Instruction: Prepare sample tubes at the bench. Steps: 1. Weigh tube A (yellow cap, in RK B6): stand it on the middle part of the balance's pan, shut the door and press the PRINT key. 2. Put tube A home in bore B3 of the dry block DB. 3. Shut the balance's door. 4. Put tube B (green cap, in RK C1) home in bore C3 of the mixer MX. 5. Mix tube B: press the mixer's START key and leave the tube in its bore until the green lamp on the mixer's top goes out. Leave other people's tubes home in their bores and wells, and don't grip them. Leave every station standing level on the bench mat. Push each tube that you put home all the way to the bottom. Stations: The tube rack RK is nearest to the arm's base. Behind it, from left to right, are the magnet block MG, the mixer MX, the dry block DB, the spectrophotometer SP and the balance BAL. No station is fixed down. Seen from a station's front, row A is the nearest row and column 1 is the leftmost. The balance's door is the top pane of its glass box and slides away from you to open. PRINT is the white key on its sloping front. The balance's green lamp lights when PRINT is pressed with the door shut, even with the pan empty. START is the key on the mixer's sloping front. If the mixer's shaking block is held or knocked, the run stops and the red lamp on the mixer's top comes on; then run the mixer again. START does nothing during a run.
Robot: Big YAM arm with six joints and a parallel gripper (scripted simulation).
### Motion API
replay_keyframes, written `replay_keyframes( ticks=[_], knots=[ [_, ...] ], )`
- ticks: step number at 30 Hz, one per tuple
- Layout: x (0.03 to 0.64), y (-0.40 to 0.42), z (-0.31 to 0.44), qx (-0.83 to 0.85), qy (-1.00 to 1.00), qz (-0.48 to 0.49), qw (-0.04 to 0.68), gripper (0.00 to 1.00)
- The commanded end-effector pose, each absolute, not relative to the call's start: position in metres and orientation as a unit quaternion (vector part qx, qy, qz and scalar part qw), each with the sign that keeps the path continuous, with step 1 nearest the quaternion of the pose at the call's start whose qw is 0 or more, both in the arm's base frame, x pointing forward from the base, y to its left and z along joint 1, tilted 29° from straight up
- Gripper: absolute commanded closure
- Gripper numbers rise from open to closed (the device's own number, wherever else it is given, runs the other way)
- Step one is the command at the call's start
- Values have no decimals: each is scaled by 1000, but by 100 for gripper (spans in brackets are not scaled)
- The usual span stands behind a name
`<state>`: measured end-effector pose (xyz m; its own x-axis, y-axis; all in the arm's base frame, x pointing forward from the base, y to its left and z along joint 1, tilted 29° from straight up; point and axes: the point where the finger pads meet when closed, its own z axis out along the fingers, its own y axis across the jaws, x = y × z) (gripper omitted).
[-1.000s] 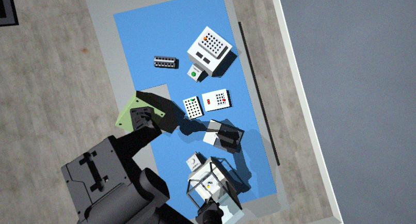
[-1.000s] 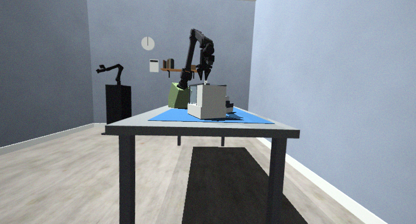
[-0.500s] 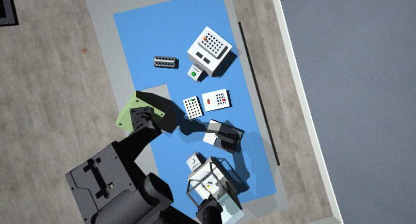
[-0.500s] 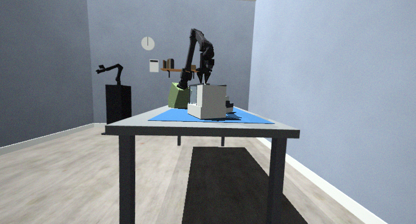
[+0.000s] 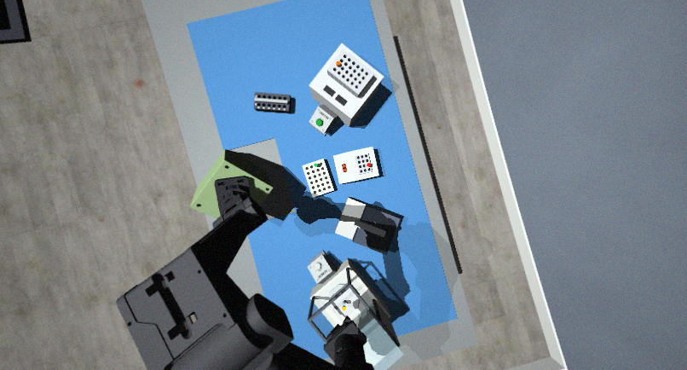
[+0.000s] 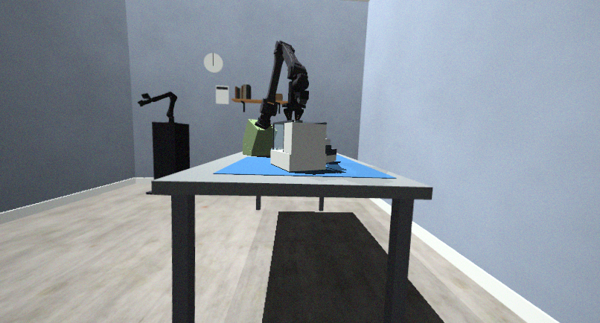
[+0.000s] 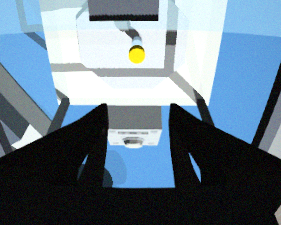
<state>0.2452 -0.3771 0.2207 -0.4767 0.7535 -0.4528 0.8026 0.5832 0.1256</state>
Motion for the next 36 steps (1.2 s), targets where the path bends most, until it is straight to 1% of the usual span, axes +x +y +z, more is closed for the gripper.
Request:
replay_keyframes(
  ticks=[1, 36],
  knots=[
    [256, -383, 221, 453, 855, -54, 245, 64],
    [273, -396, 171, 454, 856, -52, 242, 64]
  ],
)
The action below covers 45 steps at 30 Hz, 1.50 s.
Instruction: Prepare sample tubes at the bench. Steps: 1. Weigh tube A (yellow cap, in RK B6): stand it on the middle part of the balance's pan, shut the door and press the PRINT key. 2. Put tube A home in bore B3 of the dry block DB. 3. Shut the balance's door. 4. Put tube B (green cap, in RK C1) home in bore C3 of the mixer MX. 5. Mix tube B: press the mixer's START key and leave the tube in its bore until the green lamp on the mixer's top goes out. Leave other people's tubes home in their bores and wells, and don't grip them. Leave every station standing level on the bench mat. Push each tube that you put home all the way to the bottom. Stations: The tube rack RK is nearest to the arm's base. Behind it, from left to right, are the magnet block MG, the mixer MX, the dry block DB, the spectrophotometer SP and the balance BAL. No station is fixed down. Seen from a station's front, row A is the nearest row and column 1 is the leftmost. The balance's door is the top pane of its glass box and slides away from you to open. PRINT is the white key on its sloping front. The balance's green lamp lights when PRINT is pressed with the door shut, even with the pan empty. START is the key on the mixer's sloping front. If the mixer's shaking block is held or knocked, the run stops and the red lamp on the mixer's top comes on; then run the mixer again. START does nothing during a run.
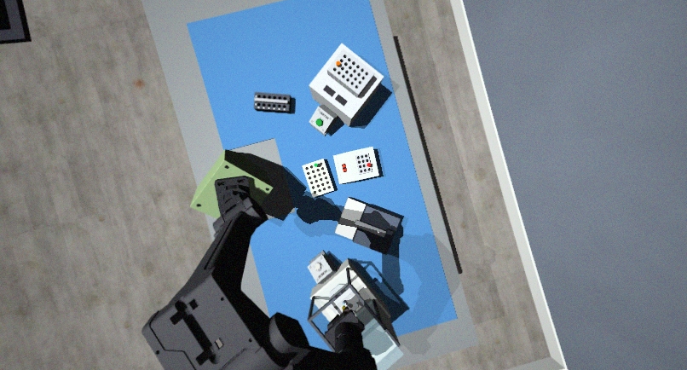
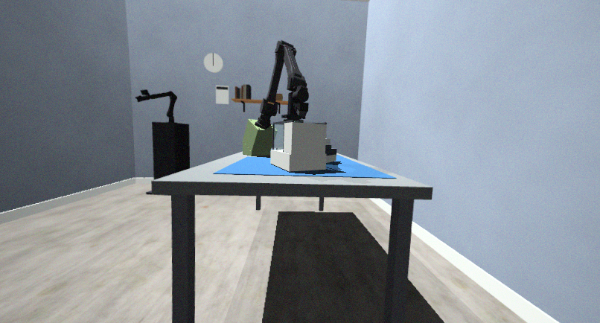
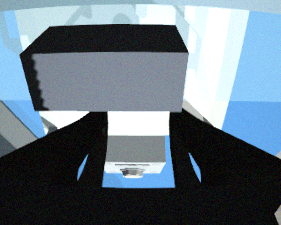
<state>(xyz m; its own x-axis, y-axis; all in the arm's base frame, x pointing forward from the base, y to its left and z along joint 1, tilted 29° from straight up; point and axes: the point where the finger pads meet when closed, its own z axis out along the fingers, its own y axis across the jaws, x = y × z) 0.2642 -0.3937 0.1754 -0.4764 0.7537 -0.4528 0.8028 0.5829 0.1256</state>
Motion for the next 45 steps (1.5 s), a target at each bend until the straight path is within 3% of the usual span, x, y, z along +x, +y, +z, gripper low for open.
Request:
replay_keyframes(
  ticks=[1, 45],
  knots=[
    [273, -395, 168, 455, 856, -51, 240, 64],
    [282, -402, 147, 455, 856, -51, 240, 64]
  ],
)
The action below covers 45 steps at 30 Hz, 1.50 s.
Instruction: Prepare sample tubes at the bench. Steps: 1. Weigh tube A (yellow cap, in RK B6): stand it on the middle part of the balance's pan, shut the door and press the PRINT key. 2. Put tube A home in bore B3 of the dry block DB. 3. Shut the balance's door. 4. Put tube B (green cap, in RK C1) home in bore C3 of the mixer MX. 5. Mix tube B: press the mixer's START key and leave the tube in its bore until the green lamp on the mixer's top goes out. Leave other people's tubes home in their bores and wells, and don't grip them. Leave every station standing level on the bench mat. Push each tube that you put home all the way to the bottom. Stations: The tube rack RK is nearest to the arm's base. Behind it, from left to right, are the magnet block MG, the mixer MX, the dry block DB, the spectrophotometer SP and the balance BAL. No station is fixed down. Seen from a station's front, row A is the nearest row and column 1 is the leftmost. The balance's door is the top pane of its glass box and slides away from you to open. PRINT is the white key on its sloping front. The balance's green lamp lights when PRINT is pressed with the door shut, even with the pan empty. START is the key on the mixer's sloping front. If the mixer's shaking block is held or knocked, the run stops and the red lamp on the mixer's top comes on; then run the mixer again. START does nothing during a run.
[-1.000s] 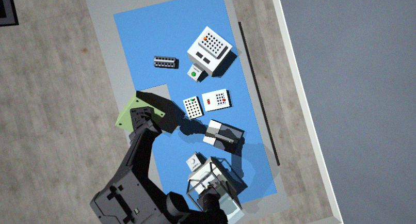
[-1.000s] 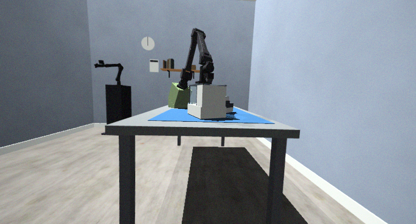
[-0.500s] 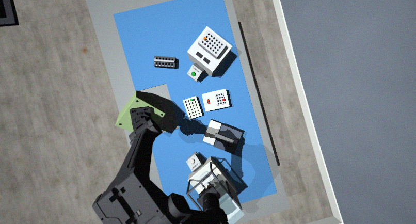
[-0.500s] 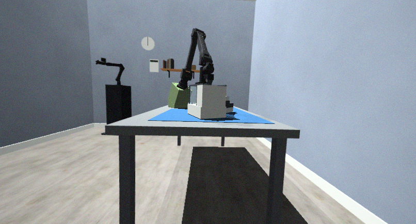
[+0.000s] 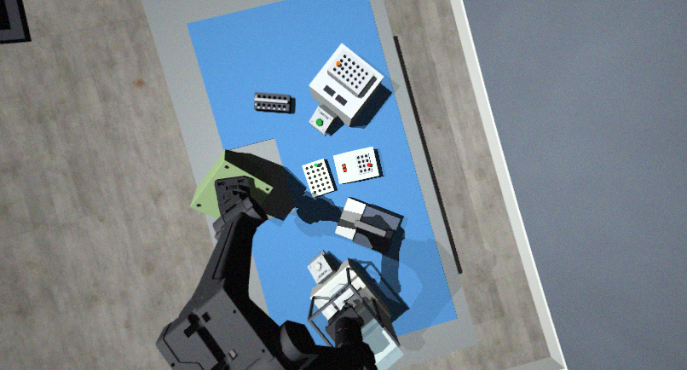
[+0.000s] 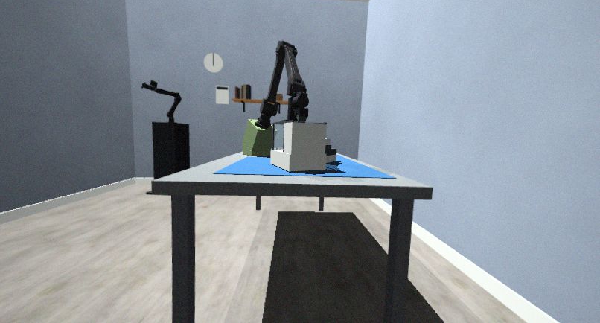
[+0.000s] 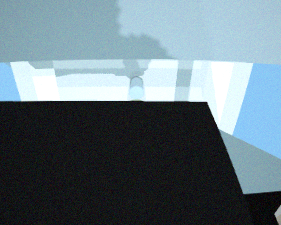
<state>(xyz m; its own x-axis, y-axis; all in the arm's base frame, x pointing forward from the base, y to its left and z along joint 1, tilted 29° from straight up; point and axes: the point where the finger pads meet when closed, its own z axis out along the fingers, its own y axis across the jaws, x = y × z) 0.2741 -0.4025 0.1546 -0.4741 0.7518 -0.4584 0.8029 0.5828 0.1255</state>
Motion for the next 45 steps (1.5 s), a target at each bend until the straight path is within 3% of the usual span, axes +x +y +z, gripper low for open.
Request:
replay_keyframes(
  ticks=[1, 45],
  knots=[
    [283, -404, 149, 454, 856, -52, 242, 64],
    [283, -404, 142, 455, 856, -51, 240, 64]
  ],
)
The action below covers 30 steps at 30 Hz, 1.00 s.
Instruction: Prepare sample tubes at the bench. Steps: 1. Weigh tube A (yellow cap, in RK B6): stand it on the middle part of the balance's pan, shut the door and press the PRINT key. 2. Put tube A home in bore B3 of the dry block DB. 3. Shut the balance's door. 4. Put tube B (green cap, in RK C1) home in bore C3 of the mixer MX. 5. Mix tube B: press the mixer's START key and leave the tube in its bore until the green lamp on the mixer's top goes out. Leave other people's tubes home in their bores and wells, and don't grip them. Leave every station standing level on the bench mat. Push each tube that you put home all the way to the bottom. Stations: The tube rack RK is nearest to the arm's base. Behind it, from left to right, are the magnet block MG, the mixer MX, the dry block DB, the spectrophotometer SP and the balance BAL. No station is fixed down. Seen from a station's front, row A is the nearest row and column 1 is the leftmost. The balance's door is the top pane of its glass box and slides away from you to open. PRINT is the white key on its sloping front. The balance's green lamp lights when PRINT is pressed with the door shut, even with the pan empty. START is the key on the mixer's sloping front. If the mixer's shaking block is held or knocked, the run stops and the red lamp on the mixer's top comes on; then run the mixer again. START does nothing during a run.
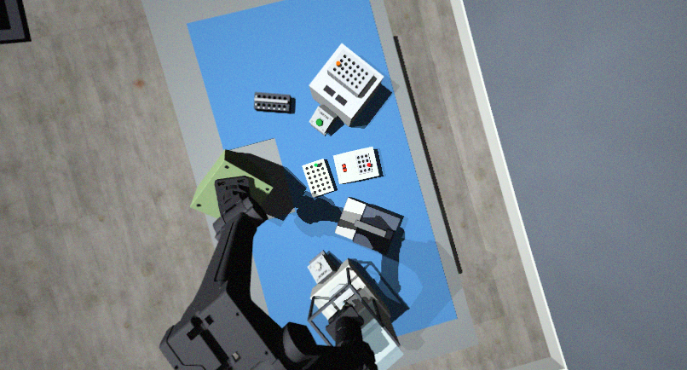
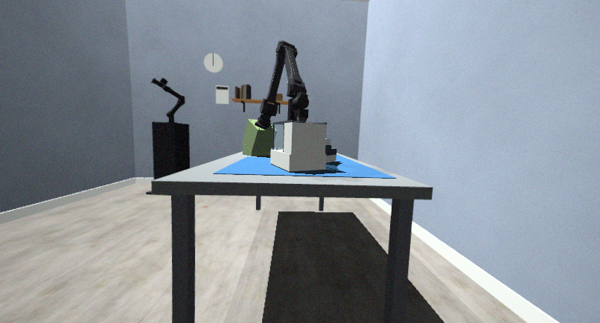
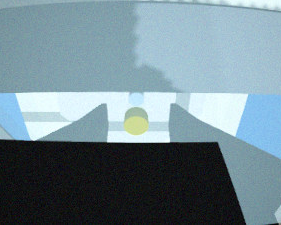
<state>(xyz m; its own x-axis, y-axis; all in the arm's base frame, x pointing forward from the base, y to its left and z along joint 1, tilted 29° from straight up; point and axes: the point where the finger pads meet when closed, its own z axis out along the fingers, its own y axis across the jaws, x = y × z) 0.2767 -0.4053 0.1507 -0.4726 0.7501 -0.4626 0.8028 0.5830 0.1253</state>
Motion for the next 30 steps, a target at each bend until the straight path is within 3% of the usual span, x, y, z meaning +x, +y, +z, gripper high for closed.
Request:
replay_keyframes(
  ticks=[1, 14, 15, 30],
  knots=[
    [283, -404, 142, 455, 856, -51, 240, 64],
    [283, -404, 142, 455, 856, -51, 240, 64],
    [283, -404, 142, 455, 856, -51, 240, 91],
    [283, -404, 142, 455, 856, -51, 240, 91]
  ],
)
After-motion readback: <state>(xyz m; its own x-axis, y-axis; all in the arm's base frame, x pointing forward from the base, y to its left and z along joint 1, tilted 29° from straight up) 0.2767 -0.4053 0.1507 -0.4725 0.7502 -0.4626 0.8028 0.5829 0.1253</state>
